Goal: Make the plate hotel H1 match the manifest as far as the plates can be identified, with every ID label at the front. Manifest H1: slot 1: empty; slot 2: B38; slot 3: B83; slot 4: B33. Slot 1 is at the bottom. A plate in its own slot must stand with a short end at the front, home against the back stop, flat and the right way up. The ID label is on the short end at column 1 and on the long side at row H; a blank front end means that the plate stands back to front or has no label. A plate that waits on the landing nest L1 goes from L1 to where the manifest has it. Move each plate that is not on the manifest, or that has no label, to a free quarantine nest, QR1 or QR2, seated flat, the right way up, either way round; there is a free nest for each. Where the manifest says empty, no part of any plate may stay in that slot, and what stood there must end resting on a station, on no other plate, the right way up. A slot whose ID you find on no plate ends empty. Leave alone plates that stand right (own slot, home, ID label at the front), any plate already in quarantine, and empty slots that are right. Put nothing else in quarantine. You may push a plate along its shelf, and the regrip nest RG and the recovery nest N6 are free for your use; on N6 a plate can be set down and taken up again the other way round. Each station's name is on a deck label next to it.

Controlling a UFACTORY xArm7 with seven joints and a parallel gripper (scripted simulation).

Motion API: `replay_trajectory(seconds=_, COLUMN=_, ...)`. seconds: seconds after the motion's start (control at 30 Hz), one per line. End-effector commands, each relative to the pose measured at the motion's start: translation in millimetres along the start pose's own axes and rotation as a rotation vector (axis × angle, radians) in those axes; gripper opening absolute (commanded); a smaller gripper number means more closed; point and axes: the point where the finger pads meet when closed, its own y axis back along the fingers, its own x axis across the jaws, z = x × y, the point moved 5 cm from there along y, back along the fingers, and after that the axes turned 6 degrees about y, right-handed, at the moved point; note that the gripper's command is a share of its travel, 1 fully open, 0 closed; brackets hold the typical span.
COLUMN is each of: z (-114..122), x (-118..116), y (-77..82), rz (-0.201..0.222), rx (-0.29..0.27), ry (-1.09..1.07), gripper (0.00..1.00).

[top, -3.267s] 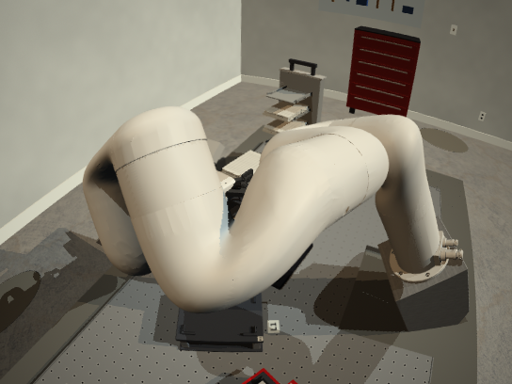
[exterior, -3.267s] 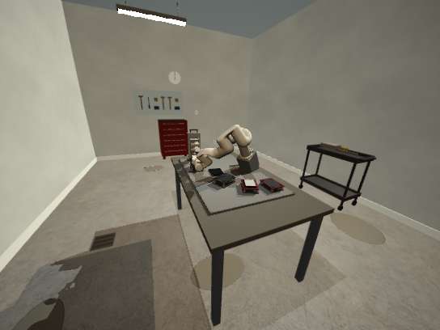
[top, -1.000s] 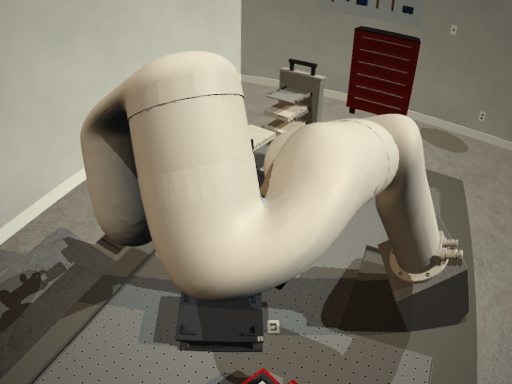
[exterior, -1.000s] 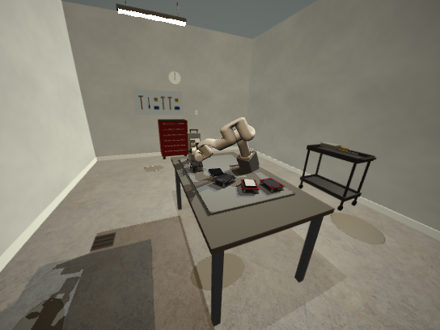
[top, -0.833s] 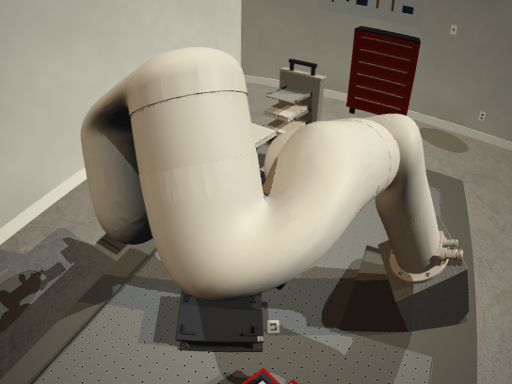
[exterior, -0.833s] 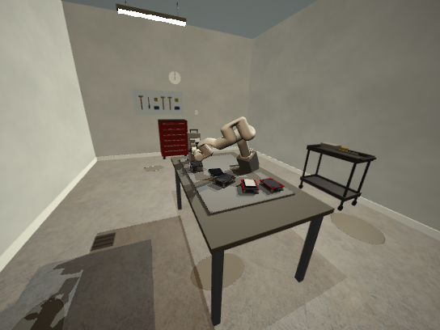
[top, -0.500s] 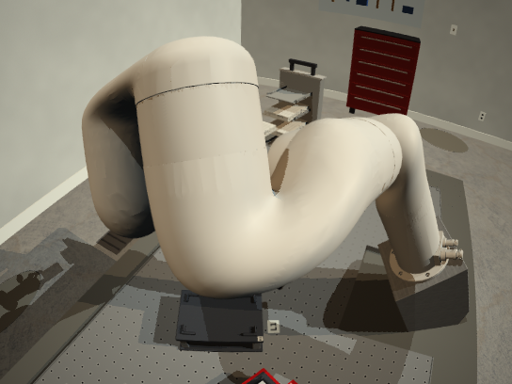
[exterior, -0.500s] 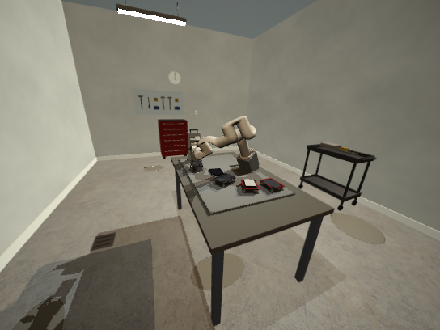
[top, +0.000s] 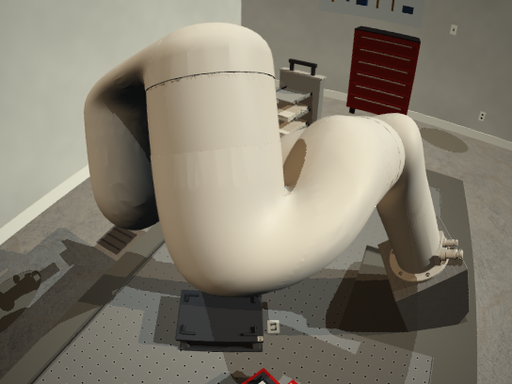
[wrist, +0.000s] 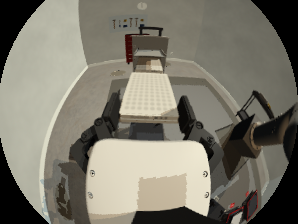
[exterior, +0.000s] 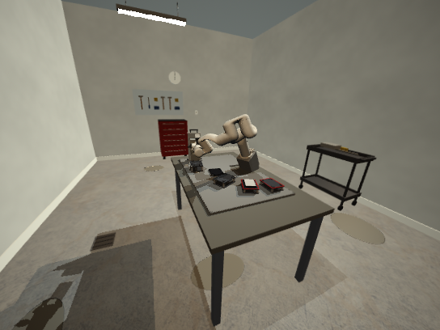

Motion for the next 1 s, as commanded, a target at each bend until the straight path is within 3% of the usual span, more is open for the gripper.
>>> replay_trajectory(seconds=0.0, z=-9.0, x=0.7, y=-0.2, rz=0.001, rx=-0.001, ry=-0.003, gripper=0.0)
replay_trajectory(seconds=0.6, z=-35.5, x=3.5, y=-0.1, rz=0.001, rx=-0.001, ry=-0.003, gripper=0.0)
replay_trajectory(seconds=0.97, z=-37.4, x=3.7, y=-0.1, rz=0.001, rx=-0.001, ry=-0.003, gripper=0.0)
